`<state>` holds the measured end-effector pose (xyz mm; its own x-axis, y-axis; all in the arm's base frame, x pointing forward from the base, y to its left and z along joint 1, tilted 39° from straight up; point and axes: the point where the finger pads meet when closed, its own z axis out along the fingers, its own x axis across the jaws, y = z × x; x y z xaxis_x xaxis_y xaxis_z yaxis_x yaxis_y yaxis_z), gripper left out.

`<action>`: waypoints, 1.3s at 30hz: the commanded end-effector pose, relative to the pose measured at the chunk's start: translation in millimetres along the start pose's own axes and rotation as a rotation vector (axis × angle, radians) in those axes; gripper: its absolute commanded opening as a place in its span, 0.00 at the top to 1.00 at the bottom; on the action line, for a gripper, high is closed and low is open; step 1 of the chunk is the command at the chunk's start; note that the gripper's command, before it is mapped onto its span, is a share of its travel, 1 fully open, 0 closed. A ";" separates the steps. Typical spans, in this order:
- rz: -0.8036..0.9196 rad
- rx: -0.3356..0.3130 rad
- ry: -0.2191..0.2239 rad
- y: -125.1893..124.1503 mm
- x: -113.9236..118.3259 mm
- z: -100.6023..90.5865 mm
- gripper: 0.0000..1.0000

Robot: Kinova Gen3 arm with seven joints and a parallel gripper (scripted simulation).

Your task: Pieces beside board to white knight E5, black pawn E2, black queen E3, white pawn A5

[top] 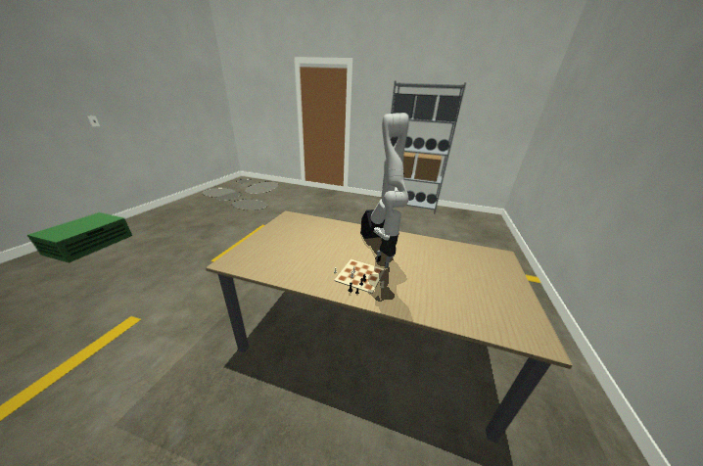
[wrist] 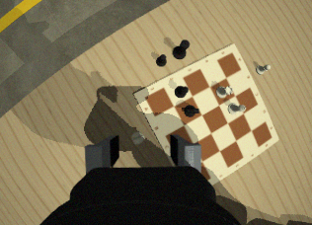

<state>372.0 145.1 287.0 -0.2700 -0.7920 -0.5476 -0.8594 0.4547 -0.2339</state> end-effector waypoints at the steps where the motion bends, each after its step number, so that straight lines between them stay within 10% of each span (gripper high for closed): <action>1: -0.104 -0.016 -0.013 3.8 -5.3 0.6 0.00; 39: -1.628 0.021 -0.012 9.2 -10.2 34.4 0.00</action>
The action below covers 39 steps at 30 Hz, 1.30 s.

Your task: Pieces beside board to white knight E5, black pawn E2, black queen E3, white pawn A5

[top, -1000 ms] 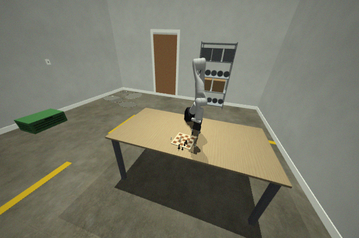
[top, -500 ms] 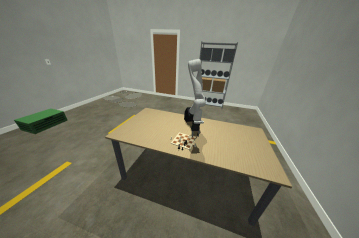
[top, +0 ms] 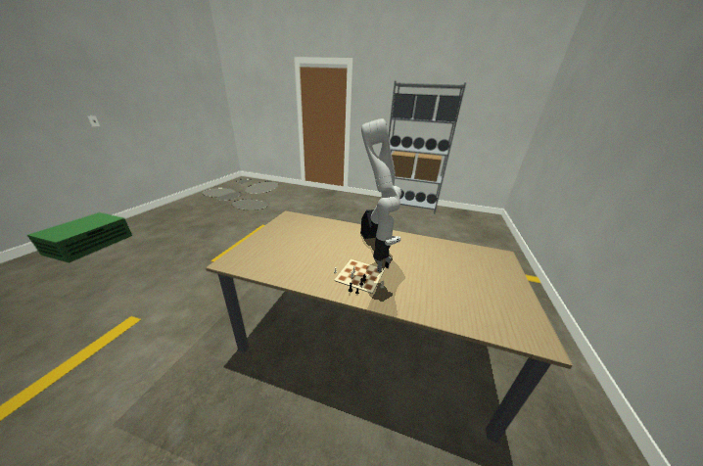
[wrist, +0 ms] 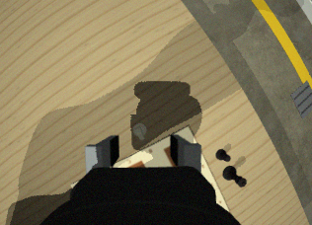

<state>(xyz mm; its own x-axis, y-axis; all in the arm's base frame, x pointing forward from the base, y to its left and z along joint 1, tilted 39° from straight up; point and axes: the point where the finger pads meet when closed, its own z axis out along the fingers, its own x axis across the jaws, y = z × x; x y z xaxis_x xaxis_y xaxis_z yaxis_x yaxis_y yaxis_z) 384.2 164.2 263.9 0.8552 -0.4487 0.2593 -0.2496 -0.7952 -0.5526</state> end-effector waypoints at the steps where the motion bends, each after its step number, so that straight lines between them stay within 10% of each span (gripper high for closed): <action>1: -0.068 0.011 -0.013 -4.4 -5.9 3.8 0.00; 34: -0.390 0.022 0.000 -4.1 -9.1 16.3 0.00; 35: -0.390 0.022 0.000 -4.1 -9.1 16.3 0.27; 39: -0.390 0.022 0.000 -4.1 -9.1 16.3 0.27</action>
